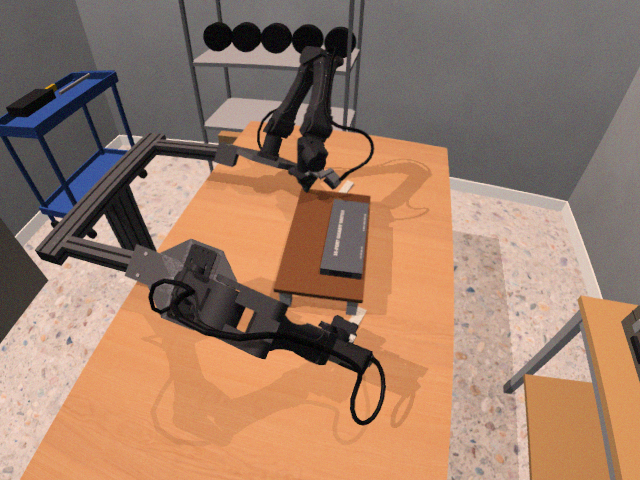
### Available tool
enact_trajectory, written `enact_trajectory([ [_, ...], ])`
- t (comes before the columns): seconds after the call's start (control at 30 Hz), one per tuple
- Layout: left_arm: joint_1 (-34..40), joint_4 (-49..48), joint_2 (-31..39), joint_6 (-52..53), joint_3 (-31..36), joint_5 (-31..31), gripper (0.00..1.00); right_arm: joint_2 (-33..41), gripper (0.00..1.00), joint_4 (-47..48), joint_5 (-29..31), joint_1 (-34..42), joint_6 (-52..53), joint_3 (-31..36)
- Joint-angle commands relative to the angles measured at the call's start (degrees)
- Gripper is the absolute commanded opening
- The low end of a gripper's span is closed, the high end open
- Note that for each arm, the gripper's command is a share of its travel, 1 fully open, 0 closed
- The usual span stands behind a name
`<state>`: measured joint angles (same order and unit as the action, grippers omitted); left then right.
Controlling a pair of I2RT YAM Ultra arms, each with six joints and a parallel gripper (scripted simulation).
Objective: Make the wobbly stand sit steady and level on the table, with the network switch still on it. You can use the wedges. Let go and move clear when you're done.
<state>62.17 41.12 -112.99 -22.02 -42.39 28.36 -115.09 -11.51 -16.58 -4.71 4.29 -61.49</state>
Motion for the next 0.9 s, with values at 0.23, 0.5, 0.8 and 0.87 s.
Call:
enact_trajectory([
  [0.23, 0.9, -1.7, 1.3, 0.3, -0.1, 1.0, 0.00, 0.2, 0.00, 1.9, -0.5, 2.3, 1.0, 1.1],
  [0.5, 0.9, -1.7, 1.3, 0.3, -0.1, 1.0, 0.00, 0.1, 0.00, 2.4, -0.6, 2.9, 1.4, 1.9],
  [0.8, 0.9, -1.7, 1.3, 0.3, -0.1, 1.0, 0.00, -0.5, 0.00, 3.0, -0.4, 3.7, 2.1, 1.5],
  [0.87, 0.9, -1.7, 1.3, 0.3, -0.1, 1.0, 0.00, -1.1, 0.00, 3.1, -0.2, 3.8, 2.3, 2.8],
])
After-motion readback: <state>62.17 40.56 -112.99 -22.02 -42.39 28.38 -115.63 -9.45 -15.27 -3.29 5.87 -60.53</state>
